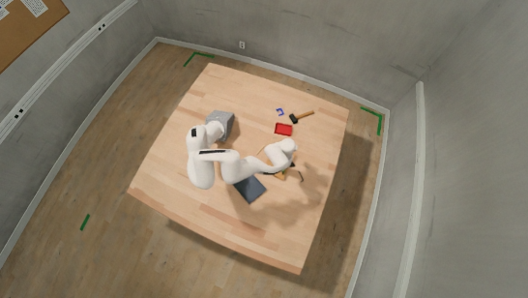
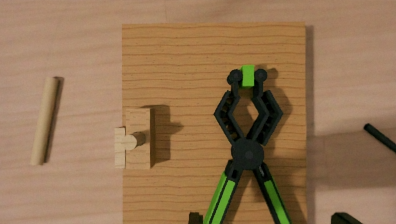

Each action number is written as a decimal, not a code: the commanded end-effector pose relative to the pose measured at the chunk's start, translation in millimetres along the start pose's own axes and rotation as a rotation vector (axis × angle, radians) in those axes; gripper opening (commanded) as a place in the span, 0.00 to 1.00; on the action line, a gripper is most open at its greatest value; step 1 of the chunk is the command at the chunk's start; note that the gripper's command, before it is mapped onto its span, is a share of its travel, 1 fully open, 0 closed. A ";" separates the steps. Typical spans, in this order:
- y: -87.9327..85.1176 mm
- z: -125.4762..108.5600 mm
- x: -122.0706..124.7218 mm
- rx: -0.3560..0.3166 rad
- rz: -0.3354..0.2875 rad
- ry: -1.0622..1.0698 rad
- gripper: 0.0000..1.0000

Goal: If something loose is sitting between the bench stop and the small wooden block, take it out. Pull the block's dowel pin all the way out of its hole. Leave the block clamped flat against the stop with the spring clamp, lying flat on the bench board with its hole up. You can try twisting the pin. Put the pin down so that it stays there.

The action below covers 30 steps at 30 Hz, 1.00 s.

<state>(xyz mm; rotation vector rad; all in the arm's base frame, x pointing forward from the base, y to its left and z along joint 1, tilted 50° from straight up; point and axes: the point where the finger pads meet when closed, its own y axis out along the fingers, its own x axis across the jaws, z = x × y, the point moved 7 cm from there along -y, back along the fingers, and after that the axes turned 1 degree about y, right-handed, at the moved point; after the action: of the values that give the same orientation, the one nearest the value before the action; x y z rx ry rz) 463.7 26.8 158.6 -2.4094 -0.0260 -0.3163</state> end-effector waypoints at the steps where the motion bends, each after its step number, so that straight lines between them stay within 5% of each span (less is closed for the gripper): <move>1: -1.2 0.1 0.9 0.002 -0.003 0.001 0.77; 30: 19.7 -0.4 1.3 0.003 -0.003 0.001 0.77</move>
<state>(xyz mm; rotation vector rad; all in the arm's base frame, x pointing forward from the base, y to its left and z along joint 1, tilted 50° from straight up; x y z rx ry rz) 465.4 14.3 148.6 -2.4084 -0.0258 -0.3157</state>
